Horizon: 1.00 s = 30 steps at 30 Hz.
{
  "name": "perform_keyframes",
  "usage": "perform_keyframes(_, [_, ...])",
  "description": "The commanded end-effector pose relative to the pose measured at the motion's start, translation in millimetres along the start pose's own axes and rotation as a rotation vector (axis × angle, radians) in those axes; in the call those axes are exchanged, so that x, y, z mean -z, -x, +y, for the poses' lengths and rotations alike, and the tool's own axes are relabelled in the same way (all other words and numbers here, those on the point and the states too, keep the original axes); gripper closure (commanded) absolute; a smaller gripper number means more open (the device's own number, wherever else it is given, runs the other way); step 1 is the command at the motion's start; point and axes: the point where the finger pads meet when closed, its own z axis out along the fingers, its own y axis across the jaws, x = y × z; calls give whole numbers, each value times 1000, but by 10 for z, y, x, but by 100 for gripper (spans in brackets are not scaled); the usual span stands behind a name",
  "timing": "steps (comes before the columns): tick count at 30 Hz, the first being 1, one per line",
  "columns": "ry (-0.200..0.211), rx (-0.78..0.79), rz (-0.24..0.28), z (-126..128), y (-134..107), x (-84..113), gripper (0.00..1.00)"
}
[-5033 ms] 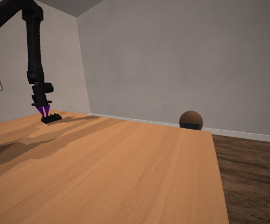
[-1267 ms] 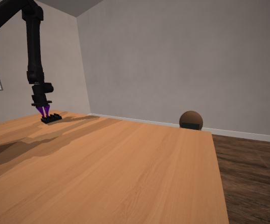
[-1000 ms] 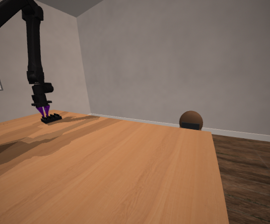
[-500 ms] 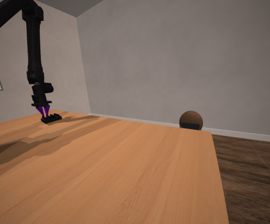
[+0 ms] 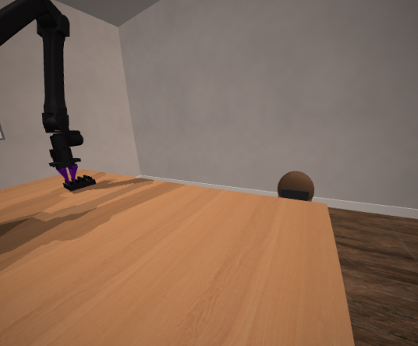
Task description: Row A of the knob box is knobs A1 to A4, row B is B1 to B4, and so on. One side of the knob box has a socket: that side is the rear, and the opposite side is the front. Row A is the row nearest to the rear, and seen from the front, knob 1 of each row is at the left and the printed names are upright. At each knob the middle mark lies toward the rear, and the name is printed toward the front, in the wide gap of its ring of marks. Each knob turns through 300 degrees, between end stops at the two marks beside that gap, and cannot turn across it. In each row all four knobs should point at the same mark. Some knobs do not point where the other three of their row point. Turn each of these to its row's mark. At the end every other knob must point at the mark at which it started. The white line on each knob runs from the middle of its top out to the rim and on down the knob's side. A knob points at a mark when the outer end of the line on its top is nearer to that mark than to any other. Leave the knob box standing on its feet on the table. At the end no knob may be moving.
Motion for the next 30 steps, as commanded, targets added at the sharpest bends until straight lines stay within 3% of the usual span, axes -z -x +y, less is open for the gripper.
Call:
perform_keyframes(1, [2, 1, -1, -4, -42, -49, 81])
perform_keyframes(30, [8, 2, 2, 22, -52, -65, 81])
